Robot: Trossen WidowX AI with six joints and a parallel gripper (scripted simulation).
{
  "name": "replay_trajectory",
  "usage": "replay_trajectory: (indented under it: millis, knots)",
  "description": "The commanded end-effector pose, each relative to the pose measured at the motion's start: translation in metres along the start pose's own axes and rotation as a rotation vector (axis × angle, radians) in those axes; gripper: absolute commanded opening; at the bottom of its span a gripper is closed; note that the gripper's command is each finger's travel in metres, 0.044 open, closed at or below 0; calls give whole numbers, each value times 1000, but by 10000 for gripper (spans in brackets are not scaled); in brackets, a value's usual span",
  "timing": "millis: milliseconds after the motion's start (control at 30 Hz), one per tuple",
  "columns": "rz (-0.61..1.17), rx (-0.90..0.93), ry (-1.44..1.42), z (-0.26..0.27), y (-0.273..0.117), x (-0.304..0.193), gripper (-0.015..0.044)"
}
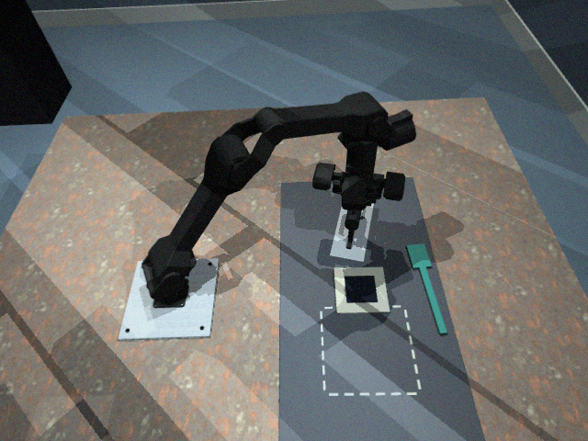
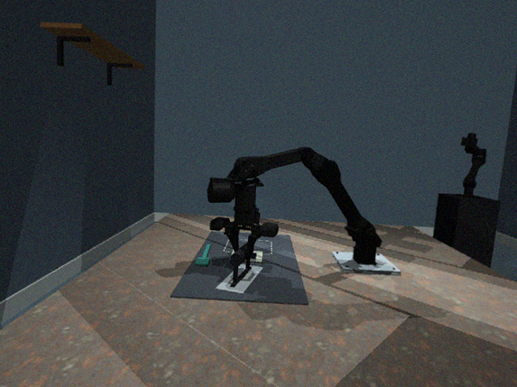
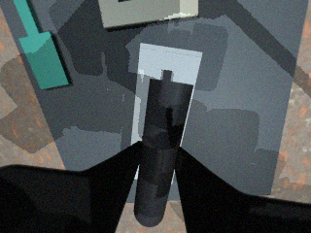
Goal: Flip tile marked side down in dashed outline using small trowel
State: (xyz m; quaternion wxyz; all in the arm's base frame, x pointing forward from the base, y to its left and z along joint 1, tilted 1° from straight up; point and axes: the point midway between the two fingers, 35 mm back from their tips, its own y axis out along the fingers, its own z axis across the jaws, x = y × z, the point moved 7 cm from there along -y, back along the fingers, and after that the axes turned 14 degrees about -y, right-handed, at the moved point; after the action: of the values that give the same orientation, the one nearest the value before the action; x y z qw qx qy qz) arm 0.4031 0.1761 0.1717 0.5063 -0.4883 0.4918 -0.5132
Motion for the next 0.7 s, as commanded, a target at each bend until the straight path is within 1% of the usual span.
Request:
replay_trajectory:
  millis: [0,133,333,500,533,667]
  knots:
    - [1,1,-133,0,-1,0,130]
    - [1,1,-232,0,-1,0,130]
    - [1,1,-236,0,-1,0,130]
    - [1,1,-236,0,-1,0,261]
    - [1,1,-236,0,-1,0,270]
    - [1,1,-236,0,-1,0,270]
